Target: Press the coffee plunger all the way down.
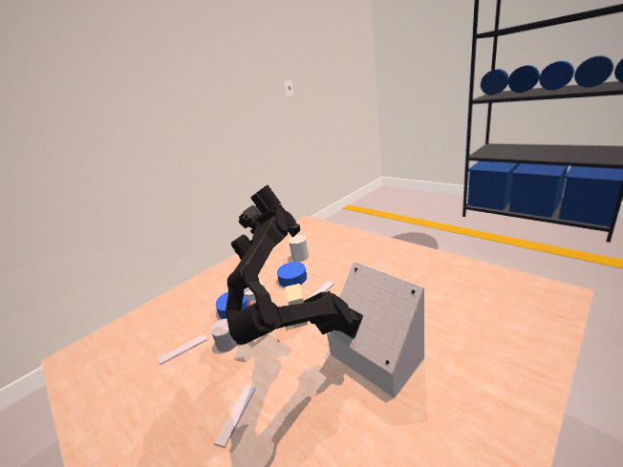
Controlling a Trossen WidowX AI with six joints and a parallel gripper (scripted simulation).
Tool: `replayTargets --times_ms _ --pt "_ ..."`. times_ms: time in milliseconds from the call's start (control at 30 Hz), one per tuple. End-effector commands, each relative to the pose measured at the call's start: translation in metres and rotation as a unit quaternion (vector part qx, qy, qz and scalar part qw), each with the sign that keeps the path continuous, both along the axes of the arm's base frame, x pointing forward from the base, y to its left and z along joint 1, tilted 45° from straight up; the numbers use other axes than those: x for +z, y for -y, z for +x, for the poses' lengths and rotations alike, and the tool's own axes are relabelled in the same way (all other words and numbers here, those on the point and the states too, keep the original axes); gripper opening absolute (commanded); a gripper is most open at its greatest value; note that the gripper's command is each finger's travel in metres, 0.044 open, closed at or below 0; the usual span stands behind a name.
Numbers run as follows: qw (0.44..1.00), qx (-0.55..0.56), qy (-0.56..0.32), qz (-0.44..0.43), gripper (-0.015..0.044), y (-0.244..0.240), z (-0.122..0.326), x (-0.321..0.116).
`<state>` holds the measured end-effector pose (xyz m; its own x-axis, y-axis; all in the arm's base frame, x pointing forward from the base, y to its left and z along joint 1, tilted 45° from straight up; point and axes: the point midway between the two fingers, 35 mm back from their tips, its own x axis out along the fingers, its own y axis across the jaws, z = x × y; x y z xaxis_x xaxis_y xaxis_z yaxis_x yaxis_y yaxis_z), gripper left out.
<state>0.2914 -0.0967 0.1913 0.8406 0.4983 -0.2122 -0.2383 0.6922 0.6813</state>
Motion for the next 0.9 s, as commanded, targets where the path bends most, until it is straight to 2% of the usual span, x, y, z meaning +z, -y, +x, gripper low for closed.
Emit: replayTargets --times_ms 0,867 --pt "1.000 -0.005 -0.001 0.003 0.0440 -0.018 -0.003 -0.018" --pt "1.000 -0.005 -0.002 0.002 0.0440 -0.033 0.026 -0.026"
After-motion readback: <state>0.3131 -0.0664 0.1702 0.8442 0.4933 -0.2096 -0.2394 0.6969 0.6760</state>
